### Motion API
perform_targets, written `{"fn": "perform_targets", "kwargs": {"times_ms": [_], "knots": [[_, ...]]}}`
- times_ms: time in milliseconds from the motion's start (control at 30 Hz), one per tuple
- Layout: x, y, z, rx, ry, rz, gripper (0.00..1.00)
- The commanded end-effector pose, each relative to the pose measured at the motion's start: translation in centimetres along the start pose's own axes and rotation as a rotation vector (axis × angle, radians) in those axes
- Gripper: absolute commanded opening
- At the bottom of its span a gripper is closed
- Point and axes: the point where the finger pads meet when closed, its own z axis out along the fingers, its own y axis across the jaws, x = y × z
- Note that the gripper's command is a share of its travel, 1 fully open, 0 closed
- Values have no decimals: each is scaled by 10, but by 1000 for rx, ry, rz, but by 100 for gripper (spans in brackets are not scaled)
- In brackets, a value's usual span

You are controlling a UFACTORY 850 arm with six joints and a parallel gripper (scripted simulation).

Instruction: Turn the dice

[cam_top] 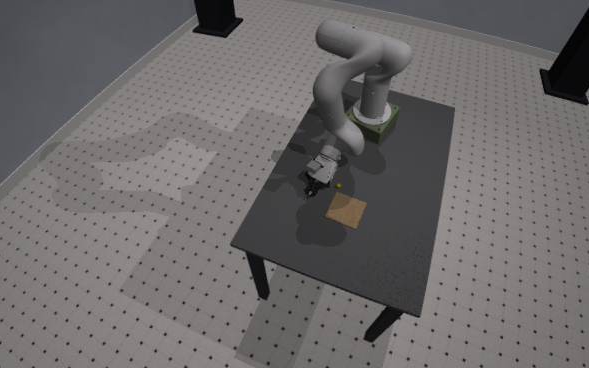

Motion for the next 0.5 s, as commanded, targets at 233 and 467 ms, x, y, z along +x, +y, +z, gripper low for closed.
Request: {"fn": "perform_targets", "kwargs": {"times_ms": [233,467], "knots": [[1,0,0,0,1,0,11],[-1,0,1,0,1,0,11]]}}
